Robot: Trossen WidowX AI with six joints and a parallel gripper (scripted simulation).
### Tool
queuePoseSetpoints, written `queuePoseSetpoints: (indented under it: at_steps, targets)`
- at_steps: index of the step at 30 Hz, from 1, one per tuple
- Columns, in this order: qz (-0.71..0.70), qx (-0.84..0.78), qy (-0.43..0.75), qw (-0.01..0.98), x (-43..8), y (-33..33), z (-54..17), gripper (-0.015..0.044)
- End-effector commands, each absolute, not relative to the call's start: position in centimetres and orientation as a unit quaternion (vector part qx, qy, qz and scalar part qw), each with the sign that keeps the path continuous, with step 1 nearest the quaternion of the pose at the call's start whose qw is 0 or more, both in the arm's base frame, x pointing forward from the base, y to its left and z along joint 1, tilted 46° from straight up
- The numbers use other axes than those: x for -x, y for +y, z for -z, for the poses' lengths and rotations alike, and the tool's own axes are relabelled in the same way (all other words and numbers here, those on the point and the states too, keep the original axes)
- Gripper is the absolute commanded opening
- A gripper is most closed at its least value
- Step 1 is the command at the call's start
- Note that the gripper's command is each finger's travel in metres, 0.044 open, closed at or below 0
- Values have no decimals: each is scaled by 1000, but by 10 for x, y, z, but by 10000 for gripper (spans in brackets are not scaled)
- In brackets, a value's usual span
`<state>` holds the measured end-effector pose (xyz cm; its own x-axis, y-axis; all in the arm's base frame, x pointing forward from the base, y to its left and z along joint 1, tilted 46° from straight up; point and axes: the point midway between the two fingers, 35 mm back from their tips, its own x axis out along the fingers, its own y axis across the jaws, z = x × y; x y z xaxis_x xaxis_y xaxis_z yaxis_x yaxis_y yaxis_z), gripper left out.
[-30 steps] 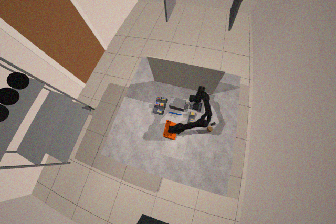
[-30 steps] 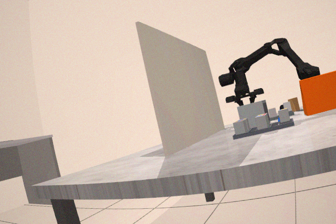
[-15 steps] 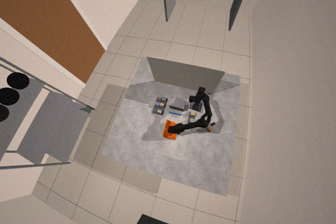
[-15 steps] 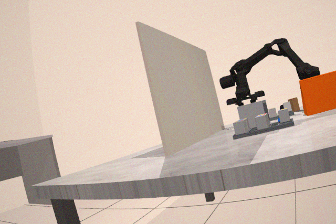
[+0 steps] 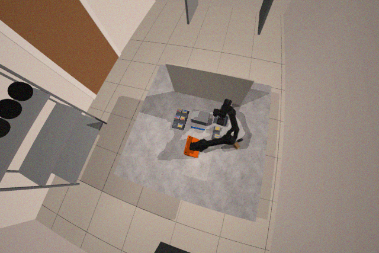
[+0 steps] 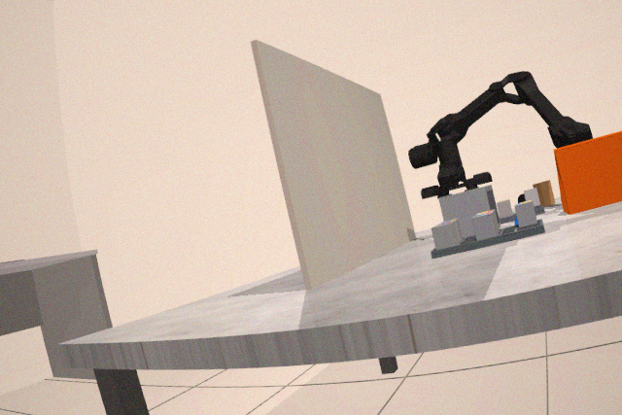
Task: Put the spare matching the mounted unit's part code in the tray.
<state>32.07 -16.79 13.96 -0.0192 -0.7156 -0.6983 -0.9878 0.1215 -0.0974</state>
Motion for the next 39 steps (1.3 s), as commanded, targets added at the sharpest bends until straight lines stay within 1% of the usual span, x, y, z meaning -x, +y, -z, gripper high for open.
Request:
queuePoseSetpoints:
  at_steps: [1,11,28,30,36,39]
  targets:
    - [-220,627,679,312,-319,-169,-137,0]
    - [-219,627,679,311,-318,-175,-132,0]
    - [-216,627,681,312,-319,-174,-134,440]
    - [-217,626,680,313,-321,-167,-140,440]
    - [-222,626,679,313,-321,-104,-200,440]
    - [-221,627,679,312,-320,-97,-207,440]
